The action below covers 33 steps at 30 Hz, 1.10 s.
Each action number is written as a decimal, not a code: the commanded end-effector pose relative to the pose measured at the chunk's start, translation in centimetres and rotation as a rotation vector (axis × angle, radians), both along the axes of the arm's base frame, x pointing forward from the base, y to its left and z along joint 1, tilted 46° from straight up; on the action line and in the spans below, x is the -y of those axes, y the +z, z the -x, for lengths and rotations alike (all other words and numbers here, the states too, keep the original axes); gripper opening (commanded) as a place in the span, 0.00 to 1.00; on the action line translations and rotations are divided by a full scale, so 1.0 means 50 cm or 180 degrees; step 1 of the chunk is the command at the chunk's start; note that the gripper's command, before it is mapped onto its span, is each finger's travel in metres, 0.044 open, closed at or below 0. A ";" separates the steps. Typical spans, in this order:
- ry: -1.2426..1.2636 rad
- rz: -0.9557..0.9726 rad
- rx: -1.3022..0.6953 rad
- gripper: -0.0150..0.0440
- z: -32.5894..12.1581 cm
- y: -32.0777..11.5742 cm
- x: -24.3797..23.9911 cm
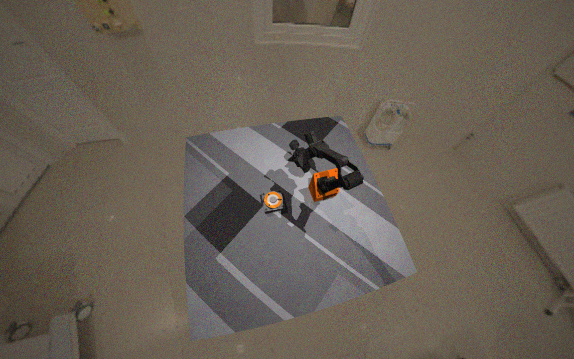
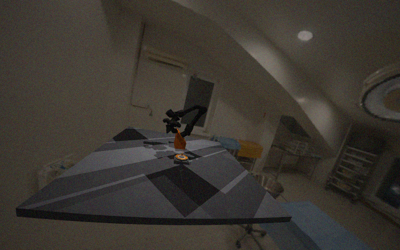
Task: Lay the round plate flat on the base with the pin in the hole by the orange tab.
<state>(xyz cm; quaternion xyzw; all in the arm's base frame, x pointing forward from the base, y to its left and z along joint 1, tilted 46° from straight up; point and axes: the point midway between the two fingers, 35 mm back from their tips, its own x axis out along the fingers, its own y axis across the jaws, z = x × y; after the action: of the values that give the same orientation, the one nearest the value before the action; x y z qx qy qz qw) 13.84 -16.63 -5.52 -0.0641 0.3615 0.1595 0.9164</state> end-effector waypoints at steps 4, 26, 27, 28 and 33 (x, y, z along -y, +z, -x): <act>0.0086 -0.0750 -0.0467 0.25 -0.077 0.012 -0.054; -0.0117 -0.1966 -0.2858 0.25 -0.215 0.073 -0.319; -0.0117 -0.1966 -0.2858 0.25 -0.215 0.073 -0.319; -0.0117 -0.1966 -0.2858 0.25 -0.215 0.073 -0.319; -0.0119 -0.1964 -0.2858 0.25 -0.216 0.063 -0.328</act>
<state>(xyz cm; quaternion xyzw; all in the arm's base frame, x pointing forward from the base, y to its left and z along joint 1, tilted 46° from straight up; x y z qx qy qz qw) 24.60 -0.65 -1.90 0.2875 0.6505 0.2555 0.6549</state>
